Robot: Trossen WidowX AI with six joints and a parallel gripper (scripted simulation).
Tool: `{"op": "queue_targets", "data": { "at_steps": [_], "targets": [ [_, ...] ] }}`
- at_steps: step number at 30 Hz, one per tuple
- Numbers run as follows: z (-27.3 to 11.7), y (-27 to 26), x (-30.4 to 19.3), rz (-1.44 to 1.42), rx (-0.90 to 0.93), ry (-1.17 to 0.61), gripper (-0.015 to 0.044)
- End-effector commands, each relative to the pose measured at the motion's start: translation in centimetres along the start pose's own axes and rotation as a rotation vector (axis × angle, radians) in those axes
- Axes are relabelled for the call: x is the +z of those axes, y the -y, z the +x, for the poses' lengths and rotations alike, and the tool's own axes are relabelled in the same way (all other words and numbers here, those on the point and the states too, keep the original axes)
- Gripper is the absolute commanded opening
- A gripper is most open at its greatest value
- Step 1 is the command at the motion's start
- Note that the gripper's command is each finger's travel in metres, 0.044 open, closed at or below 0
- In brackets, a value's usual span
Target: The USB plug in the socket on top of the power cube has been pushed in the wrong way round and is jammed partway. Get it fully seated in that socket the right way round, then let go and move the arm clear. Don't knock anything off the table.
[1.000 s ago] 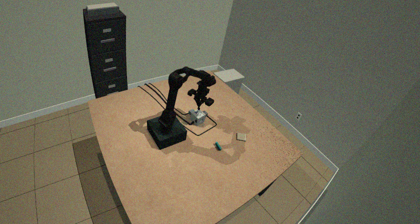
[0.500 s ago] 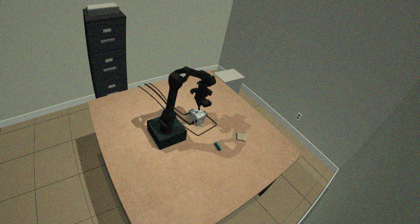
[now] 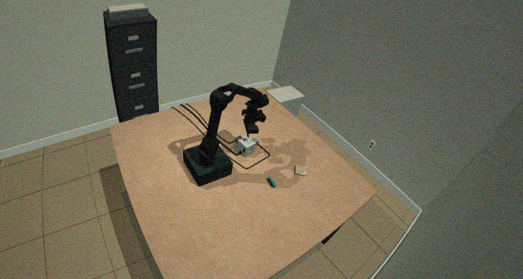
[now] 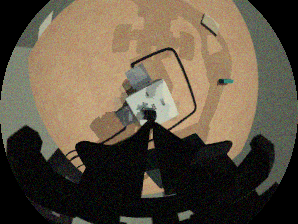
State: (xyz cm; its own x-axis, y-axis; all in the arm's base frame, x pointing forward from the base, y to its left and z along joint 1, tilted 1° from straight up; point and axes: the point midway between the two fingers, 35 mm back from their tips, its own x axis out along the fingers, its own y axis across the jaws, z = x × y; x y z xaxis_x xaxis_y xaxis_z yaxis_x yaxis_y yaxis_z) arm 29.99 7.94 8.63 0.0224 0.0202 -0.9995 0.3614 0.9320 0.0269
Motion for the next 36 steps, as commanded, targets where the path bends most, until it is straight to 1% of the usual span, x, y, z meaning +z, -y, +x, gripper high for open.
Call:
{"op": "queue_targets", "data": {
  "at_steps": [1,36],
  "targets": [
    [0.03,0.0,0.0,0.099,0.0,0.0,0.0],
    [0.04,0.0,0.0,1.012,0.0,0.0,0.0]
  ]
}}
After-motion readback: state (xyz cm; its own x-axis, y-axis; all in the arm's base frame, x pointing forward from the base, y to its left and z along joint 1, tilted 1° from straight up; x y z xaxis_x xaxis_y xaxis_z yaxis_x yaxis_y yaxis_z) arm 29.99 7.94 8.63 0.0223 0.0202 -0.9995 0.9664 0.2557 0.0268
